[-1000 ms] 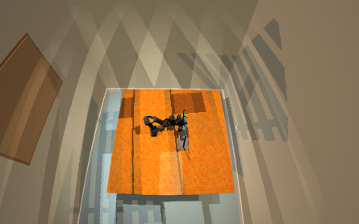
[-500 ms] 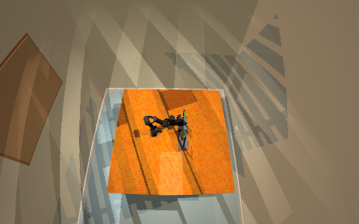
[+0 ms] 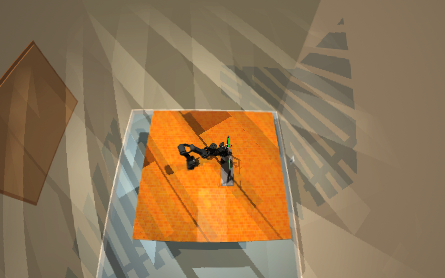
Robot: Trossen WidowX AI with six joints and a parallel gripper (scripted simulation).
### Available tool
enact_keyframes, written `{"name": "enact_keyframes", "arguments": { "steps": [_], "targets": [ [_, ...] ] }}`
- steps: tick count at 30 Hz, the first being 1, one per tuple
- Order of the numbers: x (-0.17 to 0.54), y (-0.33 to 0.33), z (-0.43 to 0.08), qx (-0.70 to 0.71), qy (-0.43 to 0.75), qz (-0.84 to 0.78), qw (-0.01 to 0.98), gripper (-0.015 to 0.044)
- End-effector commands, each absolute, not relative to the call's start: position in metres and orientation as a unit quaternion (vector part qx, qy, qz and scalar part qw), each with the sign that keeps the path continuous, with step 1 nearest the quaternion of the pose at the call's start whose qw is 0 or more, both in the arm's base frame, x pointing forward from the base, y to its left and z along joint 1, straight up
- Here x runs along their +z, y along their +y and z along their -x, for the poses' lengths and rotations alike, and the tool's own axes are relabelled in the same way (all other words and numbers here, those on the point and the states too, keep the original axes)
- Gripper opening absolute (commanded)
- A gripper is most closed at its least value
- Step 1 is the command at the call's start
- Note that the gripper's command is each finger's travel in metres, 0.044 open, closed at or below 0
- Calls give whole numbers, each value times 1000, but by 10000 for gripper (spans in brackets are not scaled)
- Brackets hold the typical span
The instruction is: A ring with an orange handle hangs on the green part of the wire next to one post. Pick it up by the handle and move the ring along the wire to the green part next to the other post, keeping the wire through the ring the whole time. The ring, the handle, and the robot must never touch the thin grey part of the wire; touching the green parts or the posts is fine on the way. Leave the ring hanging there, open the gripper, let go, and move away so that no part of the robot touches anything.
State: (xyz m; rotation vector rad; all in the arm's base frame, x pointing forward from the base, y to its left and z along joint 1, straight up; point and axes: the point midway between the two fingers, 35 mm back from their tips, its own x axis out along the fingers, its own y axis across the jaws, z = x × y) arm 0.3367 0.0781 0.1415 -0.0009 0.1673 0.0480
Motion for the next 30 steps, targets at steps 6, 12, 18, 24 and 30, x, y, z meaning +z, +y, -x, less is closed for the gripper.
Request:
{"name": "enact_keyframes", "arguments": {
  "steps": [6,12,18,24,30],
  "targets": [
    [142,78,-337,24,84,0,996,113],
    [144,78,-330,24,84,0,996,160],
    [147,78,-317,23,85,0,996,160],
    [149,77,-305,23,85,-1,996,160],
    [149,76,-292,22,86,-1,996,160]
  ]
}}
